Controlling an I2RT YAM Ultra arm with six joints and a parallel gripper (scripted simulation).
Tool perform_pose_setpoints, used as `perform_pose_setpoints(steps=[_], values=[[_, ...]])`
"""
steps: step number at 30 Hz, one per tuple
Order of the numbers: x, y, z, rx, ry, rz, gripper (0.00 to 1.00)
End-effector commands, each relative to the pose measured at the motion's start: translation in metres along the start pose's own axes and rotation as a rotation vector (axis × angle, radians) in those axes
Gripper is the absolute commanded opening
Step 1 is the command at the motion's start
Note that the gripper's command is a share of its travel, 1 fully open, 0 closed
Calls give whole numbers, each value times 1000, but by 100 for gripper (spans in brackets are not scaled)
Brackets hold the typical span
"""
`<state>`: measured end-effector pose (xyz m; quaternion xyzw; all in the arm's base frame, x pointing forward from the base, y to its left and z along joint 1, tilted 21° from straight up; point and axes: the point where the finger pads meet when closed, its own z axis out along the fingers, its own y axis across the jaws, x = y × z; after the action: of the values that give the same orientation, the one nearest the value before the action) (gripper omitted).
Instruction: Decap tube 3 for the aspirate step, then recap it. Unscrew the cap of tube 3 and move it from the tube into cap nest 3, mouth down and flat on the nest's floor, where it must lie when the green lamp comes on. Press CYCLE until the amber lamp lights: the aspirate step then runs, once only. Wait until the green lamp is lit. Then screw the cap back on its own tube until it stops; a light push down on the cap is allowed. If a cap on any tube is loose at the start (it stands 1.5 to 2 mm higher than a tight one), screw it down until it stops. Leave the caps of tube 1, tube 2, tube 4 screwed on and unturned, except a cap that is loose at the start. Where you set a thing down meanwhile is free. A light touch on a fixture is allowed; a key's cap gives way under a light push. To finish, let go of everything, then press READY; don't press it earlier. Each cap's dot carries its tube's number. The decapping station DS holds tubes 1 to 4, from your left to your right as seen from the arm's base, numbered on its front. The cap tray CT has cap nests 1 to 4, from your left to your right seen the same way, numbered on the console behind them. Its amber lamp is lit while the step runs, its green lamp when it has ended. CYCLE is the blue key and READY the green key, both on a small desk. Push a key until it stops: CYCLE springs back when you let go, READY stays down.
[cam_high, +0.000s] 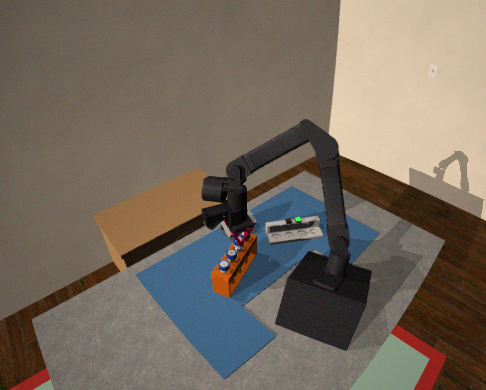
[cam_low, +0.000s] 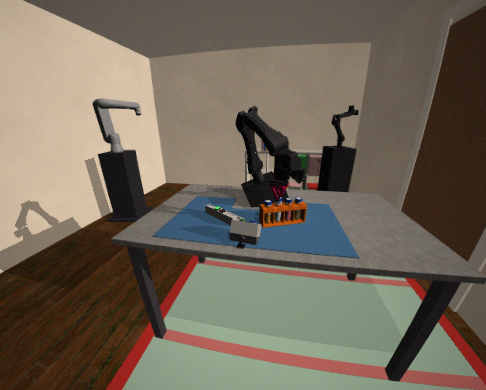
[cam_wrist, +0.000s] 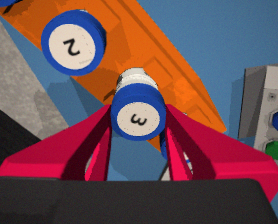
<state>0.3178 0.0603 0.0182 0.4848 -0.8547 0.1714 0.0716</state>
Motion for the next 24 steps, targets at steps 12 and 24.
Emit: perform_pose_setpoints(steps=[12, 24], values=[[-3, 0, -2, 7, -10, -2, 0], [-3, -1, 2, 7, -10, -2, 0]])
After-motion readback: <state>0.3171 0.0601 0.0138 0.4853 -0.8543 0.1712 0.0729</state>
